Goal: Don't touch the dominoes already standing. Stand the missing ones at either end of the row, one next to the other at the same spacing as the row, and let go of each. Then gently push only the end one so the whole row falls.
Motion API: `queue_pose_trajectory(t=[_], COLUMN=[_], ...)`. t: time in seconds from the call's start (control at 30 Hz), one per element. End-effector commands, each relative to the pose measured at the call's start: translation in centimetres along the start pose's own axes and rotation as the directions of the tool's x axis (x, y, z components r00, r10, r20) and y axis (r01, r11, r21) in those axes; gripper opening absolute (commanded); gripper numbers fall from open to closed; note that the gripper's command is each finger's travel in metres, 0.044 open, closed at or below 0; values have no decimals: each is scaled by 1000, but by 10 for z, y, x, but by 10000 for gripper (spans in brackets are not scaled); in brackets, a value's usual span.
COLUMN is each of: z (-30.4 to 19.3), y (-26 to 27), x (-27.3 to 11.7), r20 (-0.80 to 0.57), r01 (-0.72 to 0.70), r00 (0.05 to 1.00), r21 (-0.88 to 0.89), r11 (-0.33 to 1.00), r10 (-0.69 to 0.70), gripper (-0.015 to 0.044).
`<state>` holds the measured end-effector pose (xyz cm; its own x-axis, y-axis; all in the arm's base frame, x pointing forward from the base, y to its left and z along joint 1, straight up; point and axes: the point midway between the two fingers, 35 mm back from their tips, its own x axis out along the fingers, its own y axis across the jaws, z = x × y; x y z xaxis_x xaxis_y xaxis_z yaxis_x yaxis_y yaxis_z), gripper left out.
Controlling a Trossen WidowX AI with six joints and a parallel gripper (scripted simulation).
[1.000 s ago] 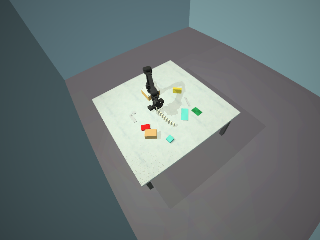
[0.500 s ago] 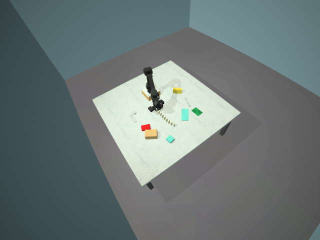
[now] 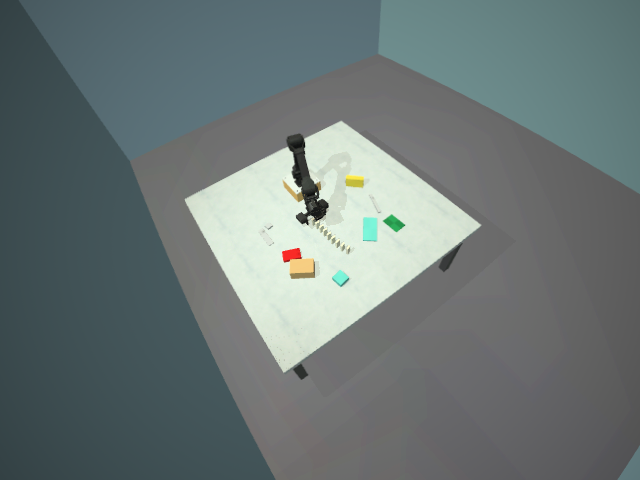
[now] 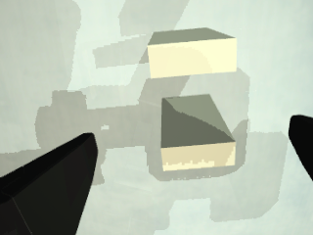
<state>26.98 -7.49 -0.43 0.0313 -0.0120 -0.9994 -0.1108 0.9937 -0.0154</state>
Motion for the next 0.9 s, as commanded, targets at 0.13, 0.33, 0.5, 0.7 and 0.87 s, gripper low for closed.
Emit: queue_pose_trajectory(t=[0.13,0.33,0.5,0.7,0.87], z=[8,0,0,-11,-23], y=[-3,0,0,-1,-1], x=[-82,-130,-129,-108,-88], r20=[1,1,0,0,-1], r01=[0,0,0,0,1], r00=[1000,1000,1000,1000,1000], r21=[1,0,16,513,860], r11=[1000,1000,1000,858,511], r10=[0,0,0,0,0], gripper=[440,440,414,256,125])
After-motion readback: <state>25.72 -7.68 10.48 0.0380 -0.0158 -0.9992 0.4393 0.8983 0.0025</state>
